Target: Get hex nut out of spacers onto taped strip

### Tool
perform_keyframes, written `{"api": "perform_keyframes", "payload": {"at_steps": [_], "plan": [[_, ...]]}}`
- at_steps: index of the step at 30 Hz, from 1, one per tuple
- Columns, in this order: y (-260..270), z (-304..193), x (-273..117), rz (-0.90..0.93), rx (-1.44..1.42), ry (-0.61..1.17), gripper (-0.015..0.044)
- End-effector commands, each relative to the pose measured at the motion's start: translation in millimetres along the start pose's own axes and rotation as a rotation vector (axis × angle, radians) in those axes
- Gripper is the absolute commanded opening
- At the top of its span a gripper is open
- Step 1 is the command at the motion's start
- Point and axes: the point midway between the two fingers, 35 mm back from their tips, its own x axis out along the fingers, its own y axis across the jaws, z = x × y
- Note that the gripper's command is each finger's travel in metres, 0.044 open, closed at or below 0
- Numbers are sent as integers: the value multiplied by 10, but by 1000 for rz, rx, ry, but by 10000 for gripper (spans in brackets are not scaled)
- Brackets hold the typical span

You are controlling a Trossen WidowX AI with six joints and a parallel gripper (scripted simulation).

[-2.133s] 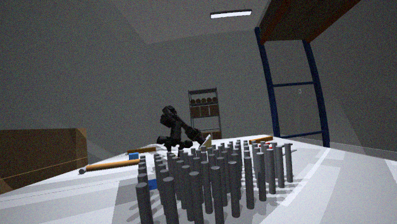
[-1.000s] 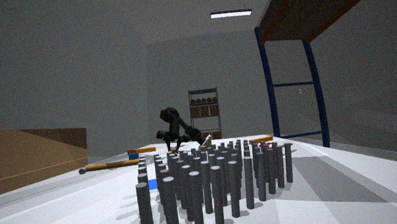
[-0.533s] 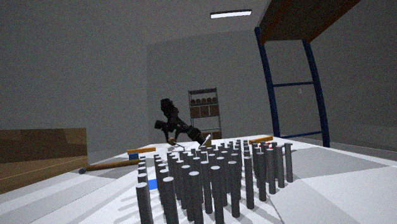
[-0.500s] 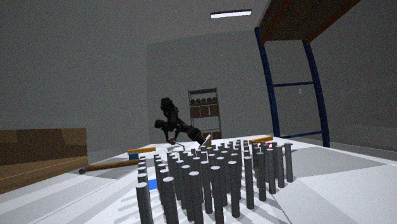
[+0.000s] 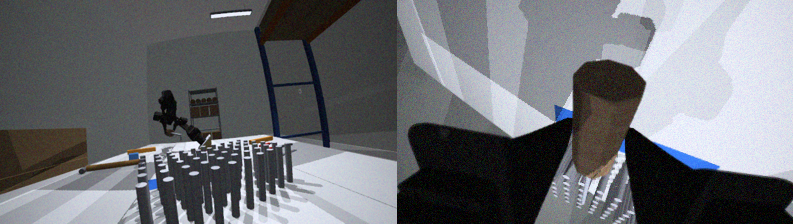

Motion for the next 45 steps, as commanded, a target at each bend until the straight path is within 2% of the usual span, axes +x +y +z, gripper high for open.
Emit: {"api": "perform_keyframes", "payload": {"at_steps": [1, 22, 45], "plan": [[69, 80, 36, -29, 4, -8, 0], [514, 663, 149, -162, 57, -26, 0], [890, 1361, 12, -201, 103, 10, 0]]}}
